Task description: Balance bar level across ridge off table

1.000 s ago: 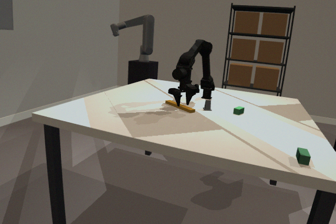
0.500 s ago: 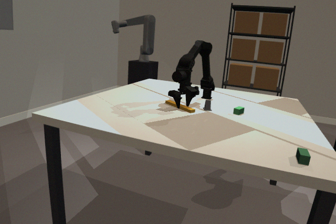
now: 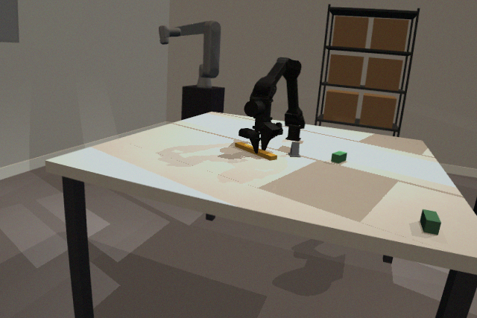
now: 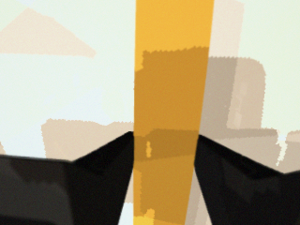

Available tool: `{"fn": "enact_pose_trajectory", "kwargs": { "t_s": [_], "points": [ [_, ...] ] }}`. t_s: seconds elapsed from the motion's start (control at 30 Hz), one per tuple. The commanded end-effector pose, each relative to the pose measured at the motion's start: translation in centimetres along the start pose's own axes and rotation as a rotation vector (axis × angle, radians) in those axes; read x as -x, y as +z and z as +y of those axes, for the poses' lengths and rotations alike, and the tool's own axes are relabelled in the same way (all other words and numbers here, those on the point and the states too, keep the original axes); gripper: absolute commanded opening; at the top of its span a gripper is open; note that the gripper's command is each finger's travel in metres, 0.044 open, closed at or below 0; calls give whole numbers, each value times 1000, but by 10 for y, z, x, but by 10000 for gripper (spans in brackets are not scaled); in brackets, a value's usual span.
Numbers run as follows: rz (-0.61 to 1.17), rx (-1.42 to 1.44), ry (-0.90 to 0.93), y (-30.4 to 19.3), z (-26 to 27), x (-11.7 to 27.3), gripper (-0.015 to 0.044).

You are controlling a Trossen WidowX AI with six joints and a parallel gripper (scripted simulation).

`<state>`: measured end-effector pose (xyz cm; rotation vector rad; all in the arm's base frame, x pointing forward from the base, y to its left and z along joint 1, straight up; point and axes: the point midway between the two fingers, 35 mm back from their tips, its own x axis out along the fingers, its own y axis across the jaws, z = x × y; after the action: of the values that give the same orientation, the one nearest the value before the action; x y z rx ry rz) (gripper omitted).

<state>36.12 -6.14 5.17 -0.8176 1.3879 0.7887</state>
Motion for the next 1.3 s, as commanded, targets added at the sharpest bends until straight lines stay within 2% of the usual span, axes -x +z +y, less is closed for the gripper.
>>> {"fn": "enact_pose_trajectory", "kwargs": {
  "t_s": [0.0,0.1,1.27],
  "points": [
    [0,0,0,0,0,2,65],
    [0,0,0,1,-2,9,0],
    [3,4,-3,0,-1,100,0]
  ]
}}
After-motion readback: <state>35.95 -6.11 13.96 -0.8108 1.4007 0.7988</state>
